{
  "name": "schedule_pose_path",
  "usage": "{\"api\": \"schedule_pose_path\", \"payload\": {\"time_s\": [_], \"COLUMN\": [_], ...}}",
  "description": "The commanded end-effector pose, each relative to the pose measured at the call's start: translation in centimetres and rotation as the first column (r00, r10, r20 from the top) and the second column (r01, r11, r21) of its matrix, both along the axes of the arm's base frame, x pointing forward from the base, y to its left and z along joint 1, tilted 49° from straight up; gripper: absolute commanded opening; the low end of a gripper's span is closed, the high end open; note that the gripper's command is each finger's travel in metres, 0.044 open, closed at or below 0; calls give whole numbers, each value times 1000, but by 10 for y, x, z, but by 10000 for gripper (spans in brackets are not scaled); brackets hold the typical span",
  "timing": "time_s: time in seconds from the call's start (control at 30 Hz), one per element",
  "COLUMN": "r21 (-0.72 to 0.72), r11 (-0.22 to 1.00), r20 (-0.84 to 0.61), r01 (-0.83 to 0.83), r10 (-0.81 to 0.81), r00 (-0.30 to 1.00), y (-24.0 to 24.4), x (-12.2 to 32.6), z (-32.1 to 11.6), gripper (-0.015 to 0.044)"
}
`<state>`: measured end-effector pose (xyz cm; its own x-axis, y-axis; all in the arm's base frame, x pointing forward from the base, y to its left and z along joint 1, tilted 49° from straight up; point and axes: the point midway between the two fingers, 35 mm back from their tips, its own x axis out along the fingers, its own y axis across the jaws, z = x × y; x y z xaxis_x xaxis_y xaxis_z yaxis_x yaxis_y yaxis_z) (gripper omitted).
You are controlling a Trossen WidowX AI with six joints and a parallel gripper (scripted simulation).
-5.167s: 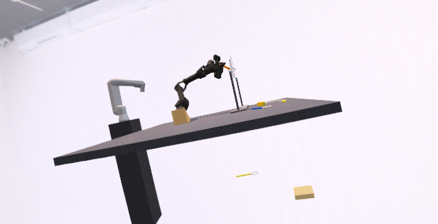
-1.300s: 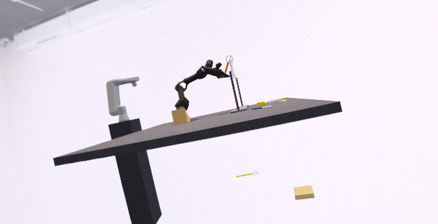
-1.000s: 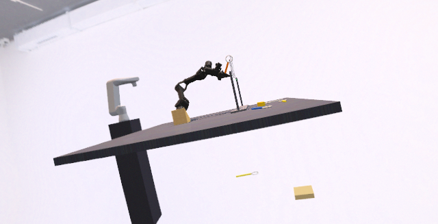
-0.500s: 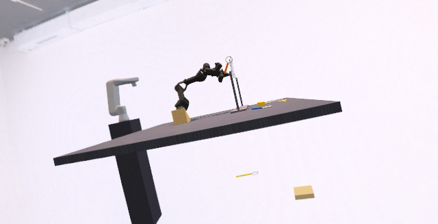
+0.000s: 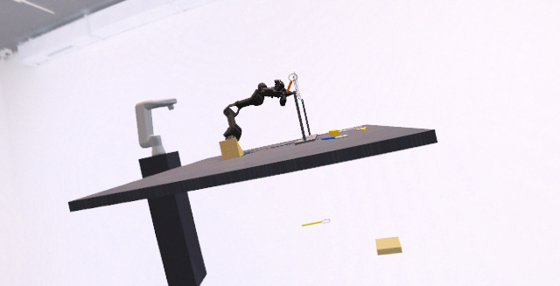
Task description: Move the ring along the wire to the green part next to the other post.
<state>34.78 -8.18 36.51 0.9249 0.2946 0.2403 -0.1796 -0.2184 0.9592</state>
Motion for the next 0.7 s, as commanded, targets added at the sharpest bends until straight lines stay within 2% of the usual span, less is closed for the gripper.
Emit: {"api": "schedule_pose_path", "payload": {"time_s": [0.0, 0.67], "r21": [69, 443], "r11": [998, 896], "r20": [5, 73], "r01": [2, -24], "r10": [-2, -9], "r00": [1000, 997], "y": [-2, -13], "x": [0, -2], "z": [1, 26], "gripper": [-150, -150]}}
